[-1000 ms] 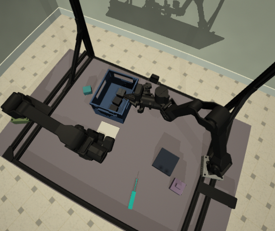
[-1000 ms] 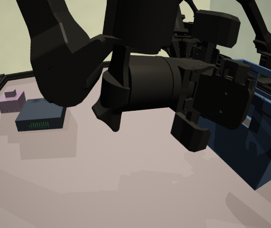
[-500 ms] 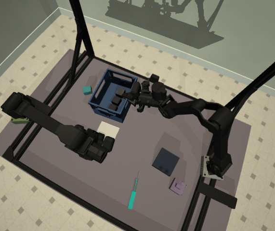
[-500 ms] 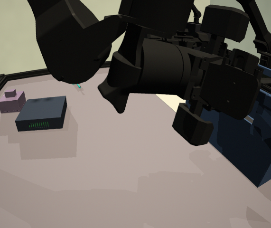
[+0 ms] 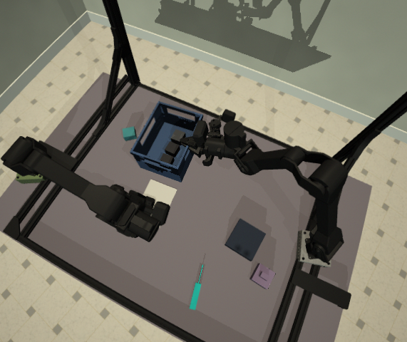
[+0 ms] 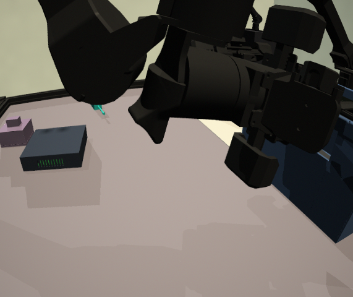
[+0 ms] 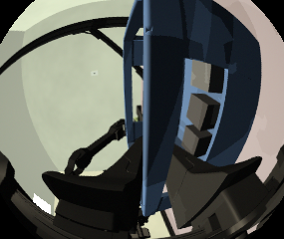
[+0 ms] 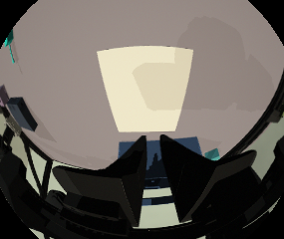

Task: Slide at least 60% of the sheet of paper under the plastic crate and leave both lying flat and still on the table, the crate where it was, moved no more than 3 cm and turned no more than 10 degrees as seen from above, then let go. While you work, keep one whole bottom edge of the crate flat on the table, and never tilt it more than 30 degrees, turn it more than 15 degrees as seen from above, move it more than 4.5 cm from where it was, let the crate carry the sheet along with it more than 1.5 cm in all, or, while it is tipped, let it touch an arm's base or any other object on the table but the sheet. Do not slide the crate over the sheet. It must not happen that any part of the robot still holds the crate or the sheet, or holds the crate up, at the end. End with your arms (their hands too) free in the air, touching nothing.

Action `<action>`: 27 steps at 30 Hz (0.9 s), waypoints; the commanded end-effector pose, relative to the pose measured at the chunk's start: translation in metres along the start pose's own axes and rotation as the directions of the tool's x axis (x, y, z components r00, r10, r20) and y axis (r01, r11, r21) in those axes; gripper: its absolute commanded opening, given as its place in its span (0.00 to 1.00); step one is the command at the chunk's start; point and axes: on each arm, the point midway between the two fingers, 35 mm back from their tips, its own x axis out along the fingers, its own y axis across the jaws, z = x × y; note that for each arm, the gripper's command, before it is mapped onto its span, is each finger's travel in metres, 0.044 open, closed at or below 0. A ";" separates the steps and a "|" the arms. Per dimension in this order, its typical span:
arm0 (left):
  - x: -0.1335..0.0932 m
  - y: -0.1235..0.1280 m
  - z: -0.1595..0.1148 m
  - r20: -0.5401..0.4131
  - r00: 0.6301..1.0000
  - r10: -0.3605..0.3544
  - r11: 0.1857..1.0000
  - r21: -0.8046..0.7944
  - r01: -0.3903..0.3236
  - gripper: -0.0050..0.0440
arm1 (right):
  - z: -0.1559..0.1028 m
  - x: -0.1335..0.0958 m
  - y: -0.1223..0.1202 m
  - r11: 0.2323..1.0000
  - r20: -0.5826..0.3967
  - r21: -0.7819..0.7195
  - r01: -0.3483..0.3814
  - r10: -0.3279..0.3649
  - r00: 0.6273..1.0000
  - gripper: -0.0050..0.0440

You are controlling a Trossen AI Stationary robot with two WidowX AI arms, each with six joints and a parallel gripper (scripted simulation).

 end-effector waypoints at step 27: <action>-0.002 0.022 0.000 0.003 1.000 0.027 1.000 -0.010 -0.027 0.10 | 0.000 0.000 0.000 1.000 -0.003 0.005 0.001 -0.001 1.000 0.22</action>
